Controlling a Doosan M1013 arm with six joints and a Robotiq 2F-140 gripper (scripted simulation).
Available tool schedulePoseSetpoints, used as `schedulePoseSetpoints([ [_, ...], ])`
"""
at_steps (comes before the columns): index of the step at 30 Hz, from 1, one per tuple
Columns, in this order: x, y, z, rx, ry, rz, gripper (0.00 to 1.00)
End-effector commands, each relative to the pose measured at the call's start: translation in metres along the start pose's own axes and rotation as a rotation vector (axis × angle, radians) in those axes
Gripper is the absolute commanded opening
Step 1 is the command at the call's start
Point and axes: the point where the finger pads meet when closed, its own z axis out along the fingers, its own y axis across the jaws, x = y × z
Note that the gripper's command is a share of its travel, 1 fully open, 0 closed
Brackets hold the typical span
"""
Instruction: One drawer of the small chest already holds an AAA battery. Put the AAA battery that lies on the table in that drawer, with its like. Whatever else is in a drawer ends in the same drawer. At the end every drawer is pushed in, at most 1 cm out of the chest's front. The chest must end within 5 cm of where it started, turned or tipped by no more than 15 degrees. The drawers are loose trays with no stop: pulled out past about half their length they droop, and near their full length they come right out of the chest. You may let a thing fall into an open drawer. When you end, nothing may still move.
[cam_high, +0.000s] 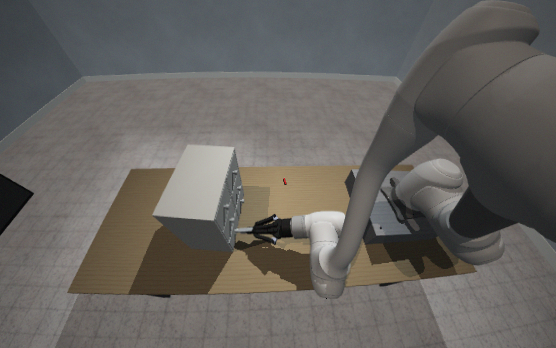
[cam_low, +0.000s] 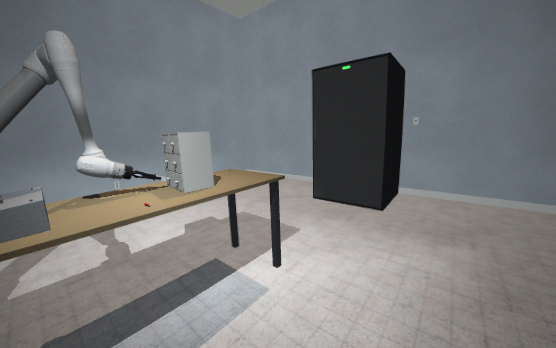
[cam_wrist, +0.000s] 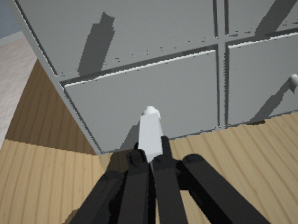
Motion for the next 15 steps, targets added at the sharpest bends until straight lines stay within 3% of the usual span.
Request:
schedulePoseSetpoints([
  [1, -0.002, 0.000, -0.007, 0.000, 0.000, 0.000, 0.00],
  [10, -0.015, 0.000, -0.041, 0.000, 0.000, 0.000, 0.00],
  [15, -0.016, 0.000, -0.044, 0.000, 0.000, 0.000, 0.00],
])
